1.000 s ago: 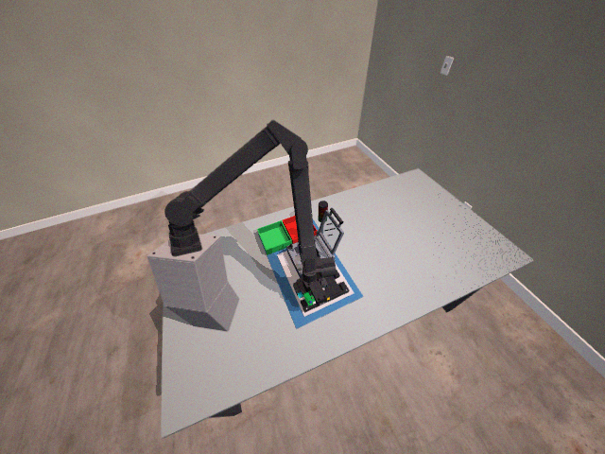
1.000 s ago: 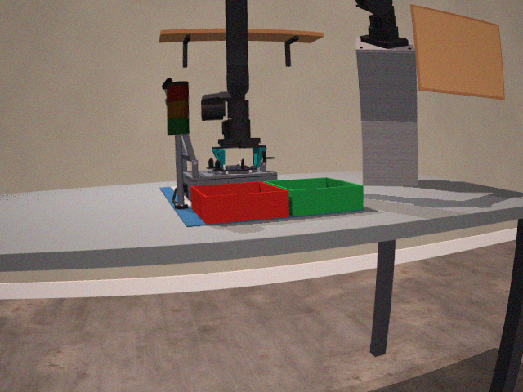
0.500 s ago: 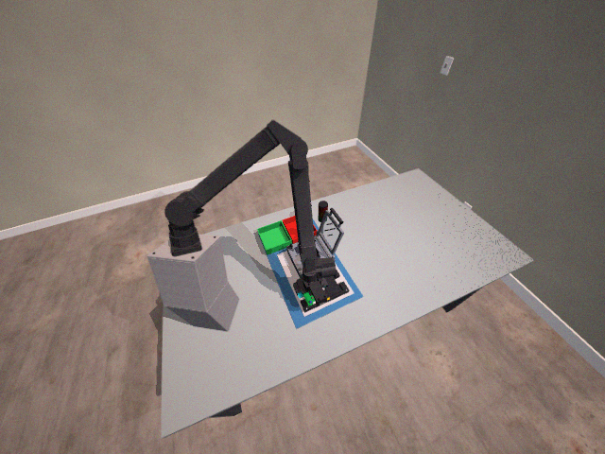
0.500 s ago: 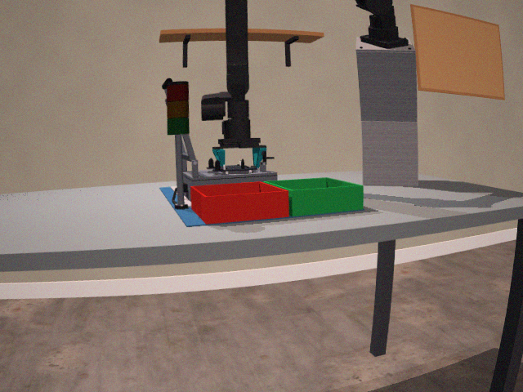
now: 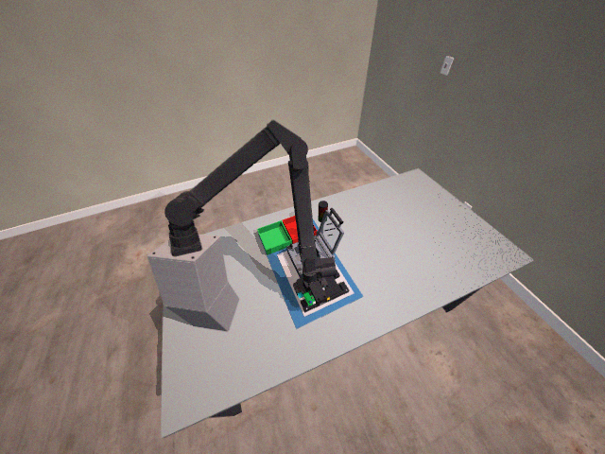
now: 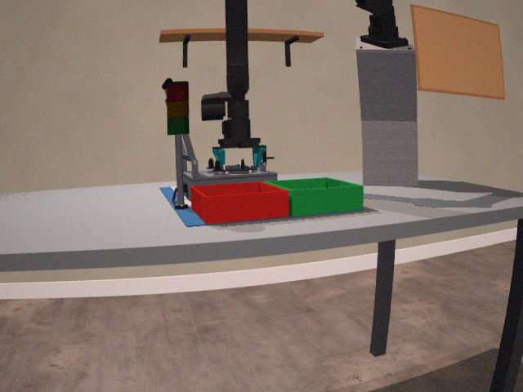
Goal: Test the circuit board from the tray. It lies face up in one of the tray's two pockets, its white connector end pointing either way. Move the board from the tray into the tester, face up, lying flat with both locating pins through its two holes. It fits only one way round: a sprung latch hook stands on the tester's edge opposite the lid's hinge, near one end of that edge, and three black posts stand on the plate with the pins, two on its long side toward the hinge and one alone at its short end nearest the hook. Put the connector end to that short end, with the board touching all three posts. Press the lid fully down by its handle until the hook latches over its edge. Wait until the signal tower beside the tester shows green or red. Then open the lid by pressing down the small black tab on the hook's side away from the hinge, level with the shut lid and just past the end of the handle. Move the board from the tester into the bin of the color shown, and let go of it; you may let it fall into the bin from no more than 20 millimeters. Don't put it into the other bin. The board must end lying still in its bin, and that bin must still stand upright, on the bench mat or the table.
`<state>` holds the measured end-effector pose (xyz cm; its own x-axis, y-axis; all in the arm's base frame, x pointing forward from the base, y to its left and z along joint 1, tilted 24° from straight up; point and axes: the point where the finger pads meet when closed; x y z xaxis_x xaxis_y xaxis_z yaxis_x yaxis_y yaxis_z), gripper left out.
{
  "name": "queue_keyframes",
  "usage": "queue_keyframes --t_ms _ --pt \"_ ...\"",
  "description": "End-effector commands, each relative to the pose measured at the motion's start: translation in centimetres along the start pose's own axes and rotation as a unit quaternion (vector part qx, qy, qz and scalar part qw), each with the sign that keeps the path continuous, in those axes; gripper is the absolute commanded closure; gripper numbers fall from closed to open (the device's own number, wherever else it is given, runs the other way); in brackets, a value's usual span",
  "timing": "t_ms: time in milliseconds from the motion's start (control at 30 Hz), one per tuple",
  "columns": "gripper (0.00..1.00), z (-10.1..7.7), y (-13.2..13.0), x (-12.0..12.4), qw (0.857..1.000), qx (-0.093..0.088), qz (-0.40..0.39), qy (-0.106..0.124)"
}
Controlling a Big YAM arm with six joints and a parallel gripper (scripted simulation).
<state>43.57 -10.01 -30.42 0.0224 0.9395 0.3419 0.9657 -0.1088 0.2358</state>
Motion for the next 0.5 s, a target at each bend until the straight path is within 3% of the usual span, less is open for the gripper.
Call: queue_keyframes --t_ms 0,467 --pt "0.08 0.6 -0.2 0.2 1.0 0.006 0.001 -0.001" --pt "0.08 1.7 0.2 0.2 1.0 0.0 -0.001 -0.002"
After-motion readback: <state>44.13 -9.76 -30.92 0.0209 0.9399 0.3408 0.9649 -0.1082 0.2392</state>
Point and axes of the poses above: the point where the finger pads meet when closed, its own z axis out along the fingers, its own y axis across the jaws, x = y × z, and after that the axes turned 2 degrees about -z, right-handed
